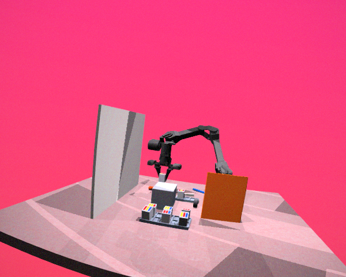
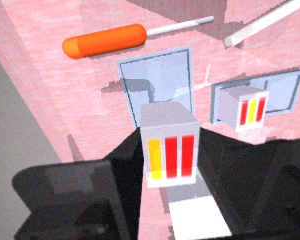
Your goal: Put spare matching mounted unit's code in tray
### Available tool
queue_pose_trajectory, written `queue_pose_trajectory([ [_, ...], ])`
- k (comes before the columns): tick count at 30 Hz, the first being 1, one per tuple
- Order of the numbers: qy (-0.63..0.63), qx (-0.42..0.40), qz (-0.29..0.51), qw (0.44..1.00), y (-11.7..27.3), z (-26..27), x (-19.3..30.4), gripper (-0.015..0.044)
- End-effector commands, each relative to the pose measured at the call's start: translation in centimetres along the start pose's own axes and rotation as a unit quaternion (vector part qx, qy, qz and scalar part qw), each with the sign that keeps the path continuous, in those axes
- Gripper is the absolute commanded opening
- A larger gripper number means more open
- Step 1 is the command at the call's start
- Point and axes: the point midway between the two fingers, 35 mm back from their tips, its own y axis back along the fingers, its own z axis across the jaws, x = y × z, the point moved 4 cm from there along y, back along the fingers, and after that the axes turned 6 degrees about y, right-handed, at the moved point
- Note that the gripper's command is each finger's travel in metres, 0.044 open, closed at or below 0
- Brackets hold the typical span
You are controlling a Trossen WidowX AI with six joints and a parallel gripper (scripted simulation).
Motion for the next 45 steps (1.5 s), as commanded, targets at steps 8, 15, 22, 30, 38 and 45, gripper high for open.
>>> queue_pose_trajectory([
  [8, 0.006, 0.001, 0.003, 1.000, -1.2, -0.1, 0.2, 0.0000],
  [15, 0.006, 0.001, 0.002, 1.000, -1.9, -0.2, 0.2, 0.0000],
  [22, 0.006, 0.001, 0.002, 1.000, -2.6, -0.2, 0.2, 0.0000],
  [30, 0.006, 0.001, 0.001, 1.000, -3.3, -0.3, 0.2, 0.0000],
  [38, 0.006, 0.001, 0.000, 1.000, -4.1, -0.4, 0.1, 0.0000],
  [45, 0.006, 0.001, -0.001, 1.000, -4.7, -0.5, 0.1, 0.0000],
])
